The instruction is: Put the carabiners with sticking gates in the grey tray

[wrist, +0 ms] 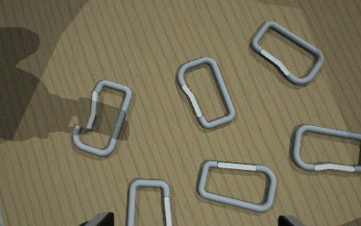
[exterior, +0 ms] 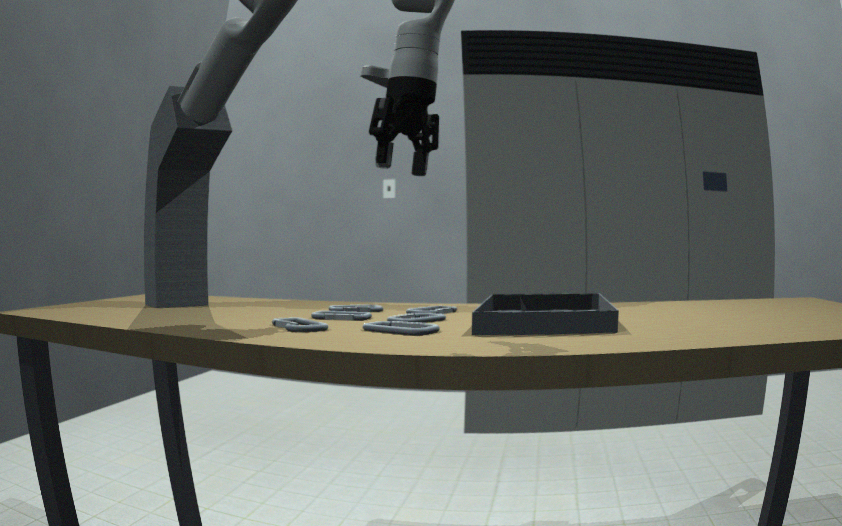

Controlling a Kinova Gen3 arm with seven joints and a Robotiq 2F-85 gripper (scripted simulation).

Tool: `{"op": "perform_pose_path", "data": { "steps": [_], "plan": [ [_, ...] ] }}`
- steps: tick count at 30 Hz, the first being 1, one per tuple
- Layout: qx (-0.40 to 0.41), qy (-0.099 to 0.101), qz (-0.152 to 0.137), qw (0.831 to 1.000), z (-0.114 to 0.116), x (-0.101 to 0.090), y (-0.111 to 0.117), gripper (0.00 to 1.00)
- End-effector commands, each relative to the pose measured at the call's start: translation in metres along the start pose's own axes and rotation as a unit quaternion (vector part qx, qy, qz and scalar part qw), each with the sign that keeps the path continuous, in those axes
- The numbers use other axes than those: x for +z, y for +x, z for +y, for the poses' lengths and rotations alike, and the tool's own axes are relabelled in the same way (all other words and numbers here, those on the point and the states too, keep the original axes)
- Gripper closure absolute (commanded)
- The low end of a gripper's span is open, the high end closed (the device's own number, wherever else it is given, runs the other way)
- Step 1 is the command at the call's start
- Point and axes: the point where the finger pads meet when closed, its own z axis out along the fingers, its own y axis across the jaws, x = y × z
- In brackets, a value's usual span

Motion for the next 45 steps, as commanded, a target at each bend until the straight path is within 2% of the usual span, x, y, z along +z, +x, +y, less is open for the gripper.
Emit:
{"op": "perform_pose_path", "data": {
  "steps": [1,9,10,26,27,43,44,45],
  "plan": [
    [0.013,-0.015,-0.026,0.999,-0.015,0.027,-0.011,0.0],
    [0.013,-0.015,-0.026,0.999,-0.015,0.027,-0.011,0.0],
    [0.014,-0.015,-0.024,0.999,-0.031,0.065,-0.032,0.0],
    [0.014,-0.015,-0.024,0.999,-0.031,0.065,-0.032,0.0],
    [0.016,-0.02,-0.049,0.998,-0.053,0.1,-0.051,0.0],
    [0.016,-0.02,-0.049,0.998,-0.053,0.1,-0.051,0.0],
    [0.017,-0.019,-0.051,0.998,-0.056,0.134,-0.055,0.0],
    [0.017,-0.019,-0.051,0.998,-0.056,0.134,-0.055,0.0]
  ]
}}
